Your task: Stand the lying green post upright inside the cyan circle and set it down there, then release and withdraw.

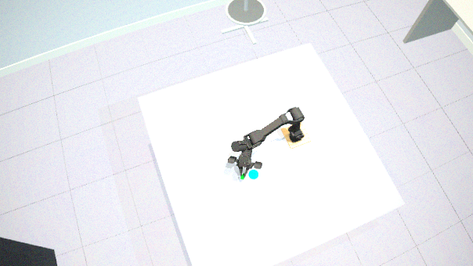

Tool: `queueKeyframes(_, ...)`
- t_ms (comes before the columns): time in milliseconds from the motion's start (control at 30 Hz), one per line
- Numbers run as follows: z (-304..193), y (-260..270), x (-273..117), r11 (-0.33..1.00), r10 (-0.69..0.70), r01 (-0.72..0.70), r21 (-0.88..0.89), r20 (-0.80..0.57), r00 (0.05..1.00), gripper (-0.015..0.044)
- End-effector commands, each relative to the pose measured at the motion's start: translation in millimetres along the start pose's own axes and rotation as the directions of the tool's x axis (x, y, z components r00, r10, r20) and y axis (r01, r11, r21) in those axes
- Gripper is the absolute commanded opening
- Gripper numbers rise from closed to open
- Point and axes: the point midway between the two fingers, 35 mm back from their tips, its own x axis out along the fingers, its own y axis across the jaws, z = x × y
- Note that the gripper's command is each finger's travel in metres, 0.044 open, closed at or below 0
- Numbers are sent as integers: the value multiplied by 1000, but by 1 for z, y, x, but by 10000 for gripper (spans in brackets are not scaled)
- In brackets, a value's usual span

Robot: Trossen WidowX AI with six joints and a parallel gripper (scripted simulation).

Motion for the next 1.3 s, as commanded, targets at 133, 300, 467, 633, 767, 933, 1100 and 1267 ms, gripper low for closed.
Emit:
queueKeyframes(133, 0, 1, -3, 1000, 11, -12, 2, 49, 999, 23)
queueKeyframes(300, -1, 1, -5, 1000, 17, -17, 0, 78, 997, 23)
queueKeyframes(467, -1, 1, -7, 1000, 22, -22, -2, 107, 994, 23)
queueKeyframes(633, -2, 1, -9, 1000, 29, -28, -6, 134, 991, 23)
queueKeyframes(767, -2, 2, -11, 999, 34, -33, -10, 156, 987, 23)
queueKeyframes(933, -3, 3, -14, 999, 41, -39, -15, 183, 982, 23)
queueKeyframes(1100, -4, 4, -17, 999, 48, -45, -22, 208, 977, 23)
queueKeyframes(1267, -5, 5, -19, 998, 56, -51, -29, 233, 971, 23)
